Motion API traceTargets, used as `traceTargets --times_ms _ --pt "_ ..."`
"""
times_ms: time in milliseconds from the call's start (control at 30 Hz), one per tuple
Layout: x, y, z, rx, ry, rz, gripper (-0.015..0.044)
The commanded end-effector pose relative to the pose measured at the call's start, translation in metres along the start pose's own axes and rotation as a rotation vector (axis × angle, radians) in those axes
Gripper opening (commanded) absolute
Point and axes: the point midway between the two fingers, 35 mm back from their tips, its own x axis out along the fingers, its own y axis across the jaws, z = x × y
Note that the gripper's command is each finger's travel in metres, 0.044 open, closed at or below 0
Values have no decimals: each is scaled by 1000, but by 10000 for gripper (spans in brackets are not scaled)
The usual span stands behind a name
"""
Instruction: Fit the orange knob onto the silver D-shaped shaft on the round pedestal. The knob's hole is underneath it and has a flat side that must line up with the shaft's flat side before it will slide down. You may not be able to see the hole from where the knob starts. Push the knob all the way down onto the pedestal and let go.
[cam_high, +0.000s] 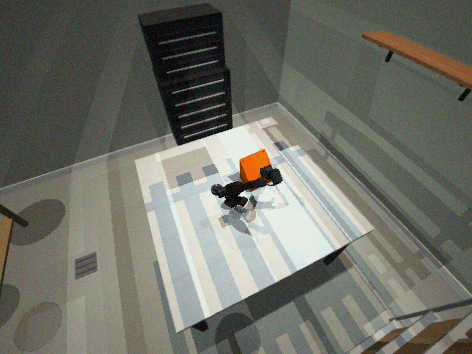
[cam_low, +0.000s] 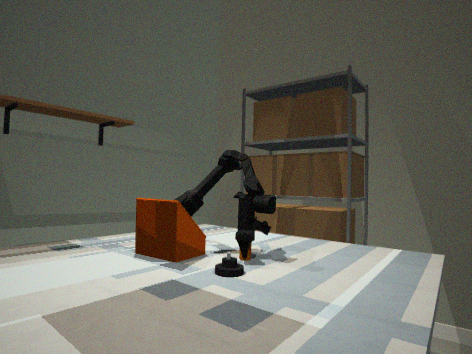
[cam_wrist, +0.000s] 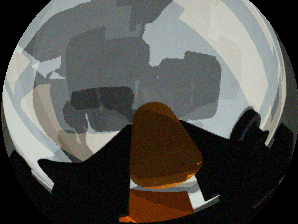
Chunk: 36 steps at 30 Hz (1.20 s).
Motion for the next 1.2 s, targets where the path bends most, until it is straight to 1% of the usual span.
traceTargets --times_ms 0,33,333,867,933,1033,1100,1133,1167 --pt "1 0 0 2 -9 1 0" --pt "1 0 0 2 -9 1 0" --pt "0 0 0 0 -3 -1 236" --pt "0 0 0 0 -3 -1 240" --pt "-10 -1 1 0 -3 -3 292" --pt "-57 -3 1 2 -4 -4 371" --pt "-78 -1 -1 3 -7 -2 424" --pt "-81 -1 -1 3 -7 -1 440" --pt "-81 -1 -1 3 -7 -1 440"
